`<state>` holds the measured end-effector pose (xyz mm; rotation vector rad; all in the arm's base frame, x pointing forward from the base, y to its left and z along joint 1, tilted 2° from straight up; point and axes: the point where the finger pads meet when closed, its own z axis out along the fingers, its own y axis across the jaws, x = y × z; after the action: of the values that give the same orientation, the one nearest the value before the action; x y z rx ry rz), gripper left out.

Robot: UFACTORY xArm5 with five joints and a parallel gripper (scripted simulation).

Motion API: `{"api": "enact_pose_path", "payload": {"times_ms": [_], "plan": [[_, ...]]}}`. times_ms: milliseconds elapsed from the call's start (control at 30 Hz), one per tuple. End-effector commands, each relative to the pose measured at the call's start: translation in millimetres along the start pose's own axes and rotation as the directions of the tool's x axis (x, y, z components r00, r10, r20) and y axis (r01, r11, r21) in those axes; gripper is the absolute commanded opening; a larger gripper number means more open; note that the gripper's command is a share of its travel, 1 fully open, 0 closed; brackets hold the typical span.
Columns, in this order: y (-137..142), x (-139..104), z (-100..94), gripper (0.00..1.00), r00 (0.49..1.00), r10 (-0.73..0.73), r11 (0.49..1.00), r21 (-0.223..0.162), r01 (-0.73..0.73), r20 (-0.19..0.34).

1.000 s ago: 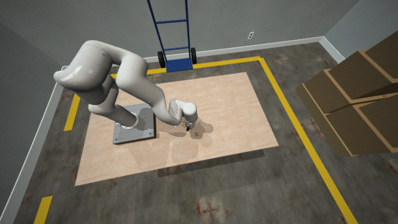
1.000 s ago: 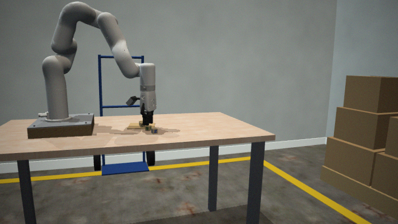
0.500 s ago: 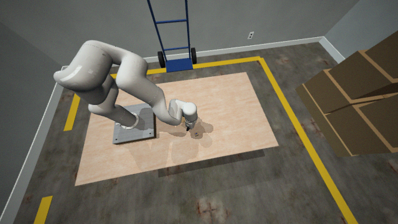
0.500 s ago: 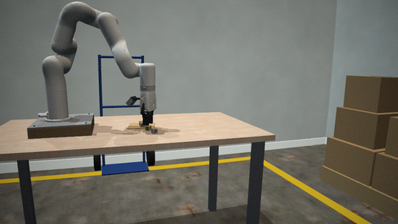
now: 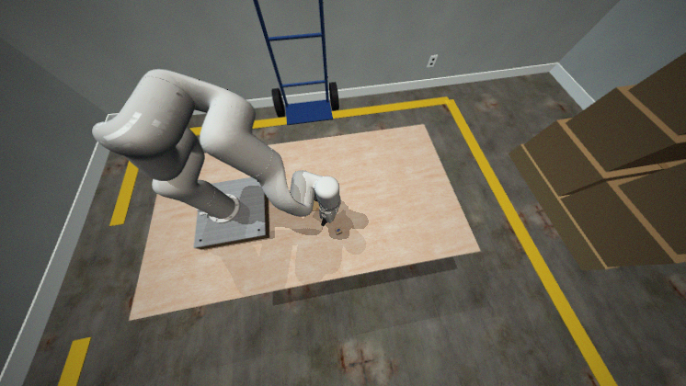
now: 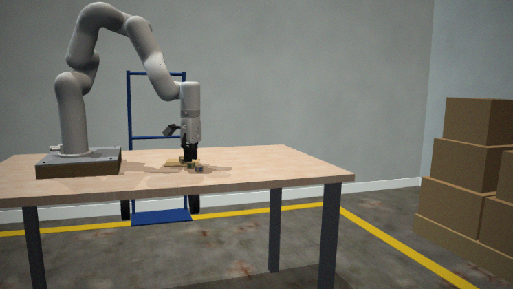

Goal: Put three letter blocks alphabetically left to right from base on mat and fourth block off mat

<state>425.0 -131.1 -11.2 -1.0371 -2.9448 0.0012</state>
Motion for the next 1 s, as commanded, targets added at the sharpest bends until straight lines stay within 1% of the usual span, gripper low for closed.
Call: {"api": "enact_pose_path", "payload": {"times_ms": [0,600,967], "plan": [[0.5,-1.3,-1.2,0.42,1.000,0.000,1.000,-0.001,0.000,0.003],[0.6,-1.2,-0.6,0.42,1.000,0.000,1.000,-0.001,0.000,0.003],[0.9,-1.0,12.0,0.42,1.000,0.000,1.000,-0.001,0.000,0.003]]}}
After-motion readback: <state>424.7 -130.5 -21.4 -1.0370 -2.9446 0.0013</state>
